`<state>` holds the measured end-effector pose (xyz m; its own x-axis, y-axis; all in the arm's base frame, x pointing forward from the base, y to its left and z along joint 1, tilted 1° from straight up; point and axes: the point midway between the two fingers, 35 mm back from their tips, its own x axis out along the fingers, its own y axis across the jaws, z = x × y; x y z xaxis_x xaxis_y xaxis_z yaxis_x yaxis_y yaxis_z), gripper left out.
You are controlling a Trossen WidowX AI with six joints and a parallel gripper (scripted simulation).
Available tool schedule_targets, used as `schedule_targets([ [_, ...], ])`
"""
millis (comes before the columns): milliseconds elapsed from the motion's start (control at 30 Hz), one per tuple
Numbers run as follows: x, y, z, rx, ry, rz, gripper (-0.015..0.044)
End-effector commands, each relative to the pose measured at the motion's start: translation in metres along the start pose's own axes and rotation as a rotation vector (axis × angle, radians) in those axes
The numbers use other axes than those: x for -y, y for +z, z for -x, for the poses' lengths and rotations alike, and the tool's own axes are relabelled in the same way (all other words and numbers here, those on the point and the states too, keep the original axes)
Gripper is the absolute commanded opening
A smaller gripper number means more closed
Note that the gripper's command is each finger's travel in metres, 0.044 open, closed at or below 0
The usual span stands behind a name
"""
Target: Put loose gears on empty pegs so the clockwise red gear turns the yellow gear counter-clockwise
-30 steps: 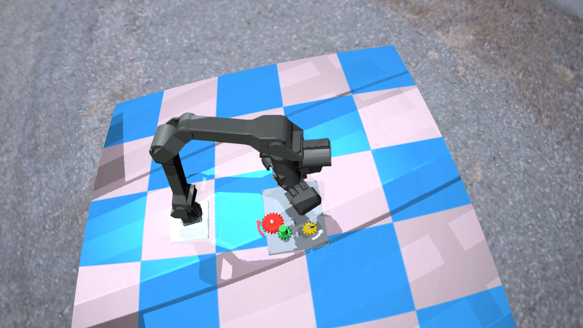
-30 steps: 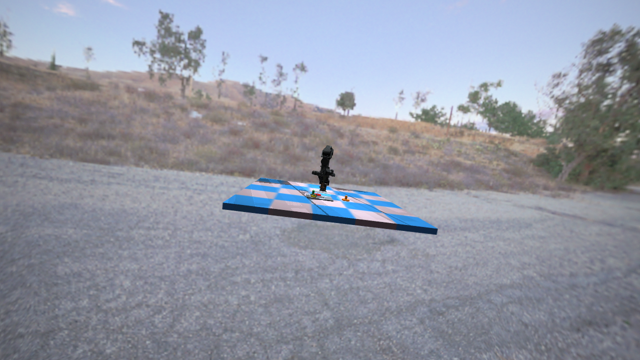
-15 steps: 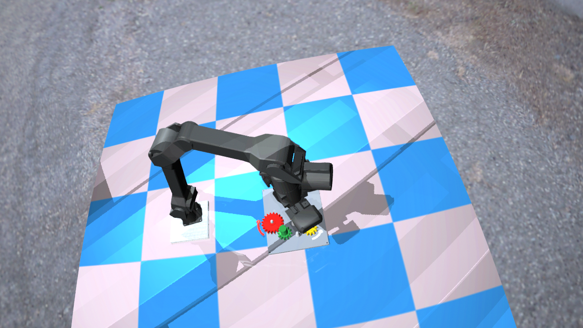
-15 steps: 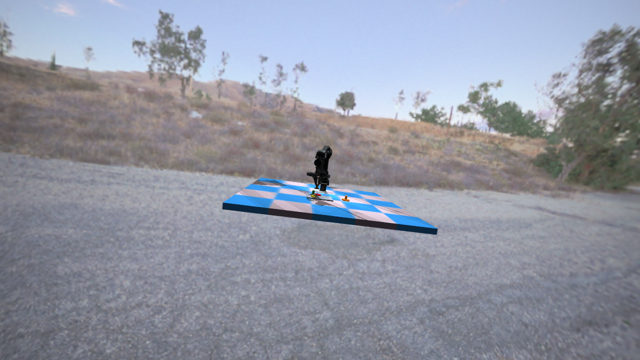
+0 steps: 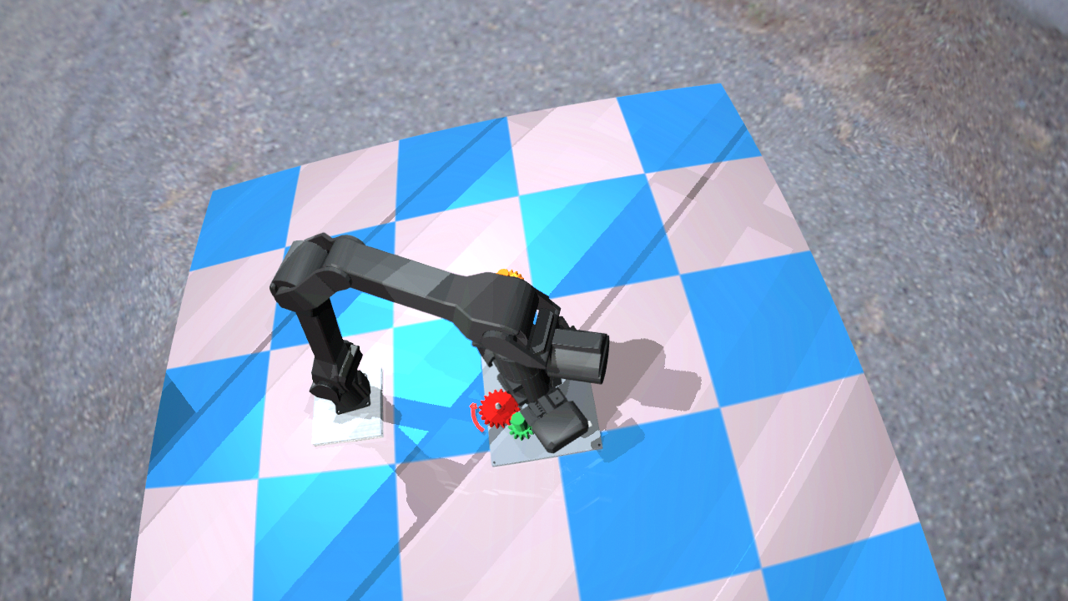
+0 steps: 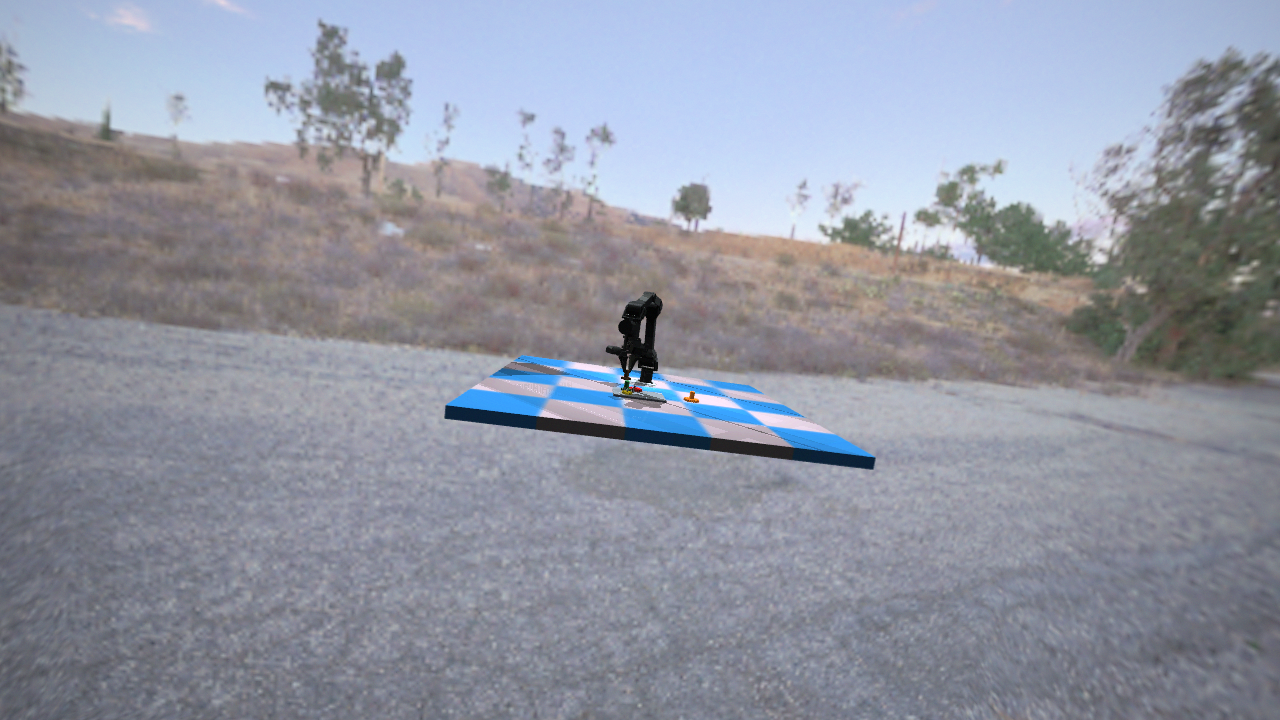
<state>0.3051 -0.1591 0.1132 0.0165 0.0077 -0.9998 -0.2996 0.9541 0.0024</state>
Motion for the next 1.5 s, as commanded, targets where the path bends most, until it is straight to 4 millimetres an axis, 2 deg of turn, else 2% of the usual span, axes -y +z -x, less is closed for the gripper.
schedule_targets([
  [0, 0.0014, -0.0010, 0.0001, 0.000, -0.003, -0.020, 0.0000],
  [867, 0.0007, -0.0013, 0.0012, 0.001, -0.003, -0.723, 0.0000],
  [1233, 0.0007, -0.0011, 0.0004, 0.001, -0.003, -0.742, 0.0000],
  [1467, 0.0005, -0.0012, -0.0066, 0.001, -0.003, -0.644, 0.0000],
])
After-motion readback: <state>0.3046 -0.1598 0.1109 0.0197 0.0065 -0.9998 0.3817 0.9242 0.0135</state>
